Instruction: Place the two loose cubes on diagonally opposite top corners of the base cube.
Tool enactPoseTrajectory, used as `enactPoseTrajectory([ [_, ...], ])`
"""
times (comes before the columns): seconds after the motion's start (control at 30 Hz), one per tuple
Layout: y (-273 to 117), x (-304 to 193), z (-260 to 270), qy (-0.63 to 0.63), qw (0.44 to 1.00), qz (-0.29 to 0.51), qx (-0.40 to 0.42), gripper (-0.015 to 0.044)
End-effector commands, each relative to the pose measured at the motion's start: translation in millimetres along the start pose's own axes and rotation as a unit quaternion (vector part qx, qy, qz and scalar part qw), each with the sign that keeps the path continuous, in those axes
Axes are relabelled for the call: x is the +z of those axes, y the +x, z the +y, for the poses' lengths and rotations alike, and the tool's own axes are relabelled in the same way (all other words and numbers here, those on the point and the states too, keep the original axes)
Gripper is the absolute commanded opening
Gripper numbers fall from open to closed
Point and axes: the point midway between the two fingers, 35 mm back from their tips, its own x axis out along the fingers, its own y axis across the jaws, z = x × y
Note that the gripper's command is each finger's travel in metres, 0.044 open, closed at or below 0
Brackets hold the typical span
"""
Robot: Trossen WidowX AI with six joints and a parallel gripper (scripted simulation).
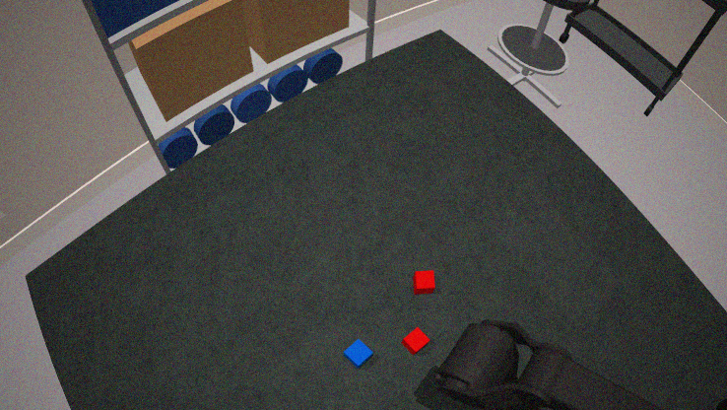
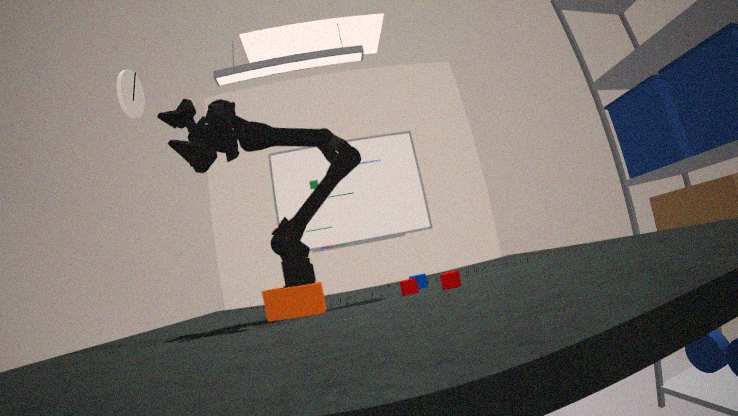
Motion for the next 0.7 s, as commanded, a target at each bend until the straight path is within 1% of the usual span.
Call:
enactPoseTrajectory([
  [0.0,0.6,0.7,0.5,0.000,1.000,-0.001,0.001,0.0374],
  [0.13,11.6,14.6,10.5,0.000,0.999,-0.026,0.029,0.0269],
  [0.4,37.0,40.9,38.7,0.082,0.989,-0.062,0.105,0.0265],
  [0.67,55.7,73.1,72.0,0.150,0.967,-0.085,0.189,0.0265],
])
